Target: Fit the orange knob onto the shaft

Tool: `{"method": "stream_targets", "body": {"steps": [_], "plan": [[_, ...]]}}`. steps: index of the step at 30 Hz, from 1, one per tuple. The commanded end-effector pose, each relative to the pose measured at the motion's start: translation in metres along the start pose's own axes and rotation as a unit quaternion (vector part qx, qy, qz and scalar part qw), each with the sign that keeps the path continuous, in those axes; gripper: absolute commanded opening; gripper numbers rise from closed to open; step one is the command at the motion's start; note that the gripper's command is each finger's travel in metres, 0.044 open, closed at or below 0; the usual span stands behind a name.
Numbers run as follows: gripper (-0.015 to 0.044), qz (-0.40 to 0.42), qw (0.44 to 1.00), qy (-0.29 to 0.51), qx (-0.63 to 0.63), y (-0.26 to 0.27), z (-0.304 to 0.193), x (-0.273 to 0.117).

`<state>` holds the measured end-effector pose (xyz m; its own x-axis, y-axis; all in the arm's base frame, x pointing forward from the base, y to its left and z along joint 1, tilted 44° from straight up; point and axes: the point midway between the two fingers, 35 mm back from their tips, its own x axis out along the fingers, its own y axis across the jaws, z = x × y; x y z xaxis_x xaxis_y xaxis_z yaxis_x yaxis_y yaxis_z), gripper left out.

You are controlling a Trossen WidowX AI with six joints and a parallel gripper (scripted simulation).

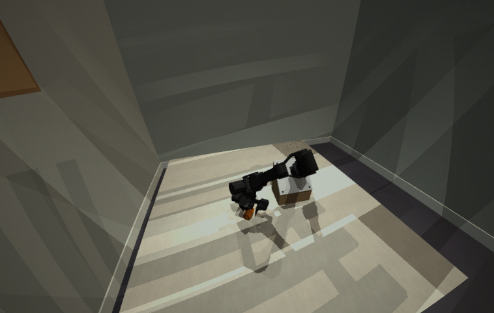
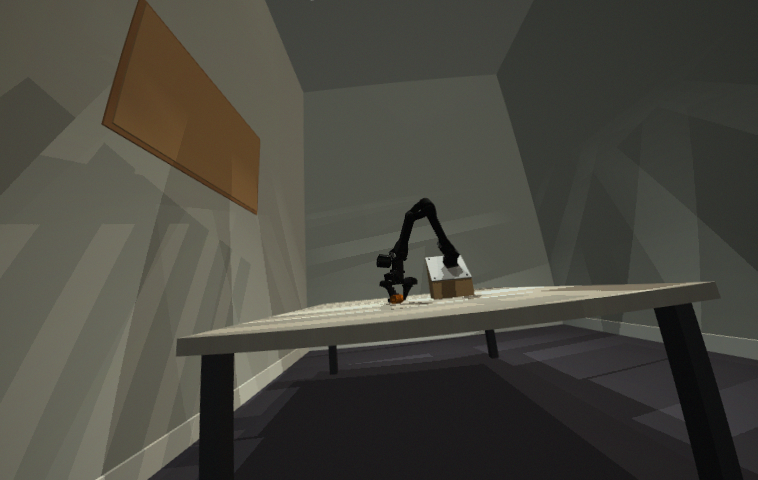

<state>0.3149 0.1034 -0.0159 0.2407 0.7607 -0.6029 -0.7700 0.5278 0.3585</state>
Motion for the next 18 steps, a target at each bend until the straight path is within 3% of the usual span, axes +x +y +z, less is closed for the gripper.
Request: {"method": "stream_targets", "body": {"steps": [1, 11, 18], "plan": [[0.024, -0.001, 1.0, 0.002, 0.003, 0.0001, -0.0017, 0.0007], [0.024, -0.001, 1.0, 0.002, 0.003, 0.0001, -0.0017, 0.0007], [0.0193, -0.001, 1.0, 0.002, 0.003, 0.0001, -0.0017, 0.0007]]}}
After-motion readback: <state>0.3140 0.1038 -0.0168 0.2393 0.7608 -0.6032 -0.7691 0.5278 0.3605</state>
